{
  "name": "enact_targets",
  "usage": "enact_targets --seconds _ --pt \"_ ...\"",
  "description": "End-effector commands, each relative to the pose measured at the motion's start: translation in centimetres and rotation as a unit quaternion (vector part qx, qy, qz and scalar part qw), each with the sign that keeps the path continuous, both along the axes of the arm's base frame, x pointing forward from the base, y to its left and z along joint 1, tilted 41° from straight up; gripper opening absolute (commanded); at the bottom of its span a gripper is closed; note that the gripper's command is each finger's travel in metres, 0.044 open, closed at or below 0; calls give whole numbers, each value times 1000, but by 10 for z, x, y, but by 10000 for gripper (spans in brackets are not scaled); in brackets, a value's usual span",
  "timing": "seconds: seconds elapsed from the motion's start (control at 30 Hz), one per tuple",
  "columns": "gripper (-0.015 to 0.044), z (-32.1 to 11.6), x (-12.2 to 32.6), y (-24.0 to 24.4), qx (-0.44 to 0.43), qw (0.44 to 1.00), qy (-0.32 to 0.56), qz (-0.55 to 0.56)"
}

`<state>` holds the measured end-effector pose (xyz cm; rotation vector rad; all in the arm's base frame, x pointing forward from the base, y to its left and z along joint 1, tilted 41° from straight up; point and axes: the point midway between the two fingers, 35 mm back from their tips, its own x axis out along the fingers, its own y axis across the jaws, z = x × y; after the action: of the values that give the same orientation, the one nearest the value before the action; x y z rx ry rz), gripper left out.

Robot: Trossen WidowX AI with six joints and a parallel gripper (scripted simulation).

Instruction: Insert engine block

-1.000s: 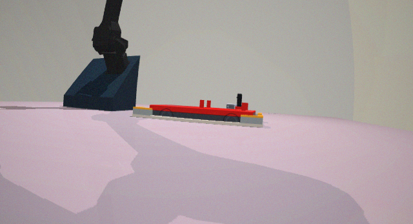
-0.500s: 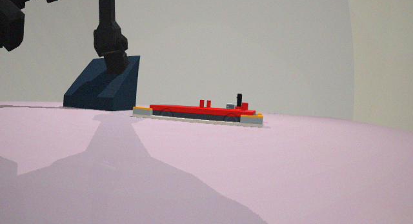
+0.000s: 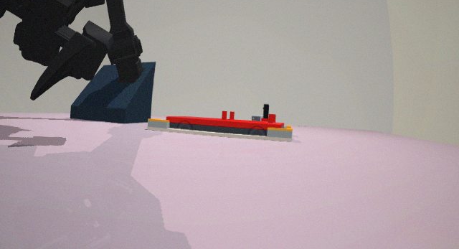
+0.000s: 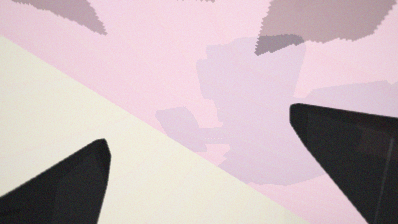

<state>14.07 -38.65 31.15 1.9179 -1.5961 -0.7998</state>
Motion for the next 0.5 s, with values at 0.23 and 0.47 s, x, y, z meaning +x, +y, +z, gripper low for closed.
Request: enact_targets --seconds 0.23,0.47 --pt "440 -7 47 11 -1 993 97 64" --pt "440 -21 70 18 4 976 193 102"
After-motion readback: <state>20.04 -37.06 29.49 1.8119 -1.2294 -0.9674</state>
